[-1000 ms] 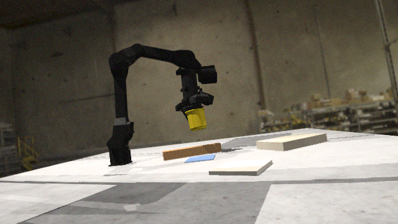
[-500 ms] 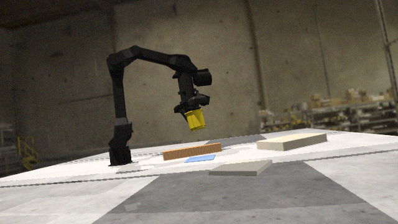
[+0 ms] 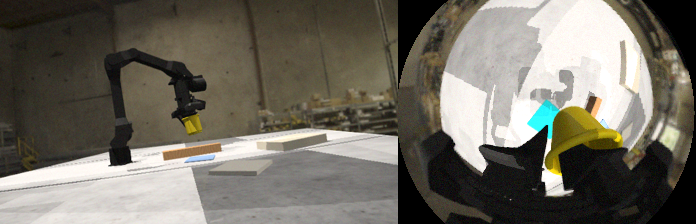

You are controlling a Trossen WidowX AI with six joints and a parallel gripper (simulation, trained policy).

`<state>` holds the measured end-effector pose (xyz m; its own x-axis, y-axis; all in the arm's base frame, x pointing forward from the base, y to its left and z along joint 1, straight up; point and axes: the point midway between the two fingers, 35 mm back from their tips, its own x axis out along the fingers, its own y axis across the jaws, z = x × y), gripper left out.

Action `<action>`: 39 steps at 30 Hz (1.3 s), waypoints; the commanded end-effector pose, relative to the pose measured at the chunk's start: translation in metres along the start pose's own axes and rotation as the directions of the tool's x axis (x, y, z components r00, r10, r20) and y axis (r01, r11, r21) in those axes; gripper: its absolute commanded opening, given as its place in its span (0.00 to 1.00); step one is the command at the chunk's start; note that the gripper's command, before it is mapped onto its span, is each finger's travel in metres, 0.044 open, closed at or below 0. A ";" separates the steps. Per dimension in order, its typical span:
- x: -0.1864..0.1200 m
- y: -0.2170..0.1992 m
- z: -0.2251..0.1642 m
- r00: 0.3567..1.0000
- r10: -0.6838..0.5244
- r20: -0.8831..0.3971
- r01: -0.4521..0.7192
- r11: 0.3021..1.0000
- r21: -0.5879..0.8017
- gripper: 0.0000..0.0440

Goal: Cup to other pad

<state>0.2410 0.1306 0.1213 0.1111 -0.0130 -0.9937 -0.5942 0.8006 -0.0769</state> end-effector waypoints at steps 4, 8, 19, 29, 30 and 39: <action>0.014 0.009 -0.006 1.000 -0.013 0.012 0.013 1.000 0.017 0.00; 0.023 0.013 -0.009 1.000 -0.015 0.017 0.015 1.000 0.028 0.00; 0.047 0.023 -0.024 1.000 -0.020 0.011 0.019 0.998 0.057 0.02; 0.059 0.024 -0.030 0.999 -0.024 0.027 0.022 0.996 0.084 0.12; 0.059 0.024 -0.030 0.999 -0.024 0.031 0.021 0.996 0.087 0.13; 0.050 0.023 -0.018 0.993 0.000 0.121 -0.015 0.993 0.120 0.38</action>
<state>0.2161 0.1353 0.0636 0.1870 0.0260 -0.9820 -0.5093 0.8574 -0.0743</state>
